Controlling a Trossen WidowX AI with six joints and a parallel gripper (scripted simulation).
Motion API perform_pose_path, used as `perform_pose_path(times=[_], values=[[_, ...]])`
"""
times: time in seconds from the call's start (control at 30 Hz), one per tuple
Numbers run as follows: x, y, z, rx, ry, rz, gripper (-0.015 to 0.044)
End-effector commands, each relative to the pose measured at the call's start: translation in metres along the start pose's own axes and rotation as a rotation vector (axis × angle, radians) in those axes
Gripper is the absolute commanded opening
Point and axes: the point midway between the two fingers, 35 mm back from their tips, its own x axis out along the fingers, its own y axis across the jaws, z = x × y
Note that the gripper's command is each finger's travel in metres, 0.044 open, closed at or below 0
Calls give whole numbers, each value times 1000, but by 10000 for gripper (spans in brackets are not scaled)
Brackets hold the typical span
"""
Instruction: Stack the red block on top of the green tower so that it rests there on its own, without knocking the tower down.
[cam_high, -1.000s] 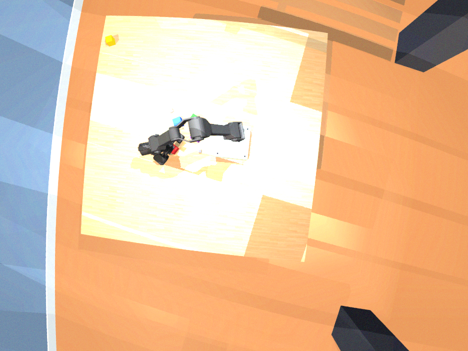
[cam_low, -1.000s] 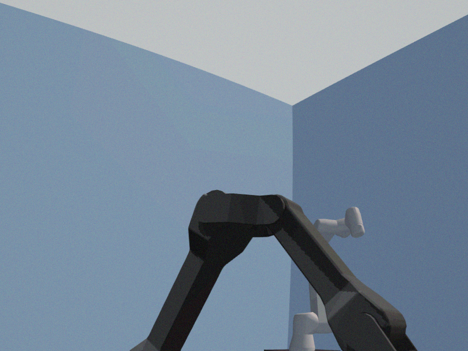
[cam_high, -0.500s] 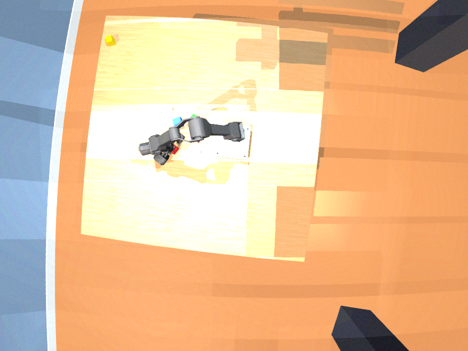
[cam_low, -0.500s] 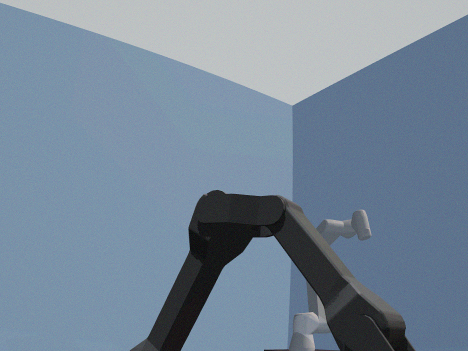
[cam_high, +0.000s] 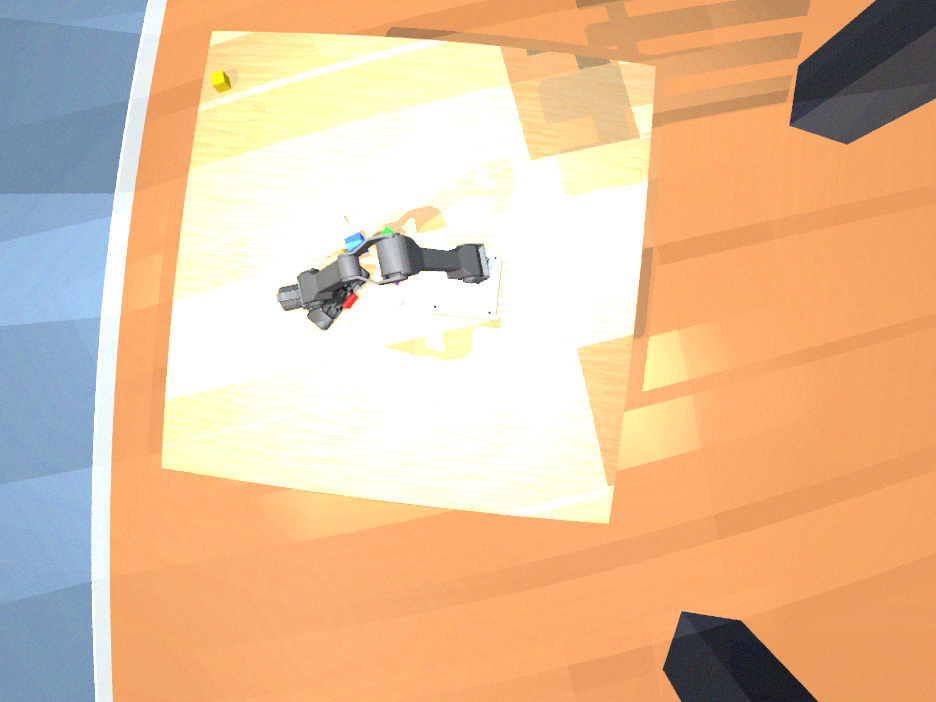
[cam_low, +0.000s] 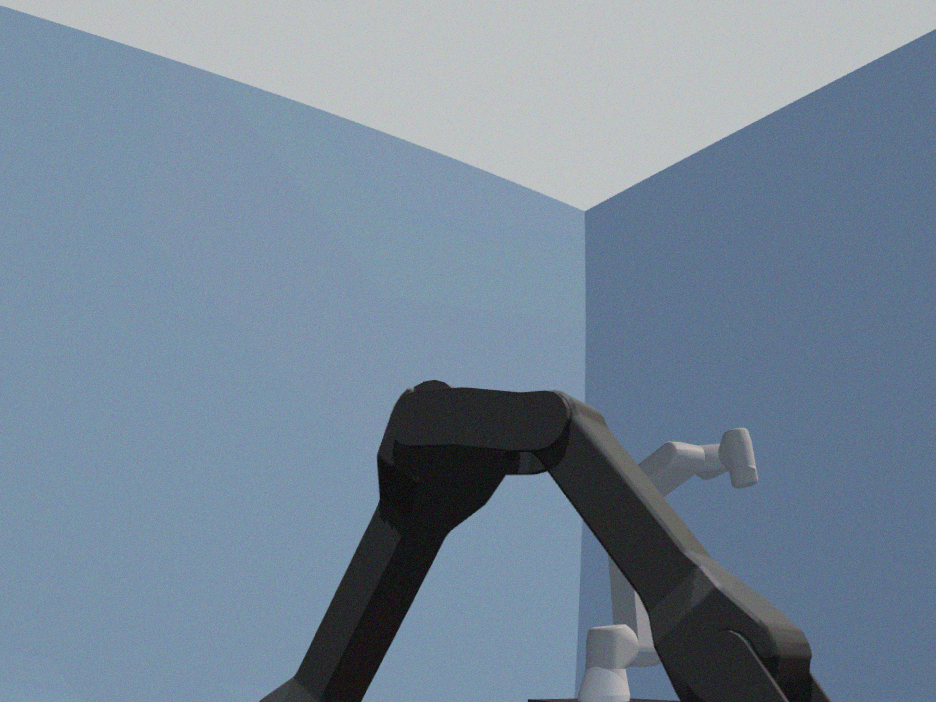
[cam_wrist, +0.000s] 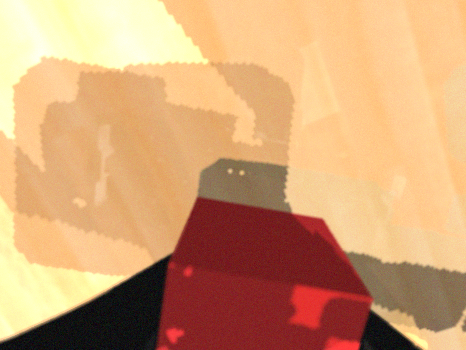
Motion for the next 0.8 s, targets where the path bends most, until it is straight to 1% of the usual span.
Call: perform_pose_path(times=[0.0,0.1,0.77], values=[[-3,0,0,3,-2,0,78],[-16,0,0,3,-2,0,0],[-116,0,0,3,-3,0,0]])
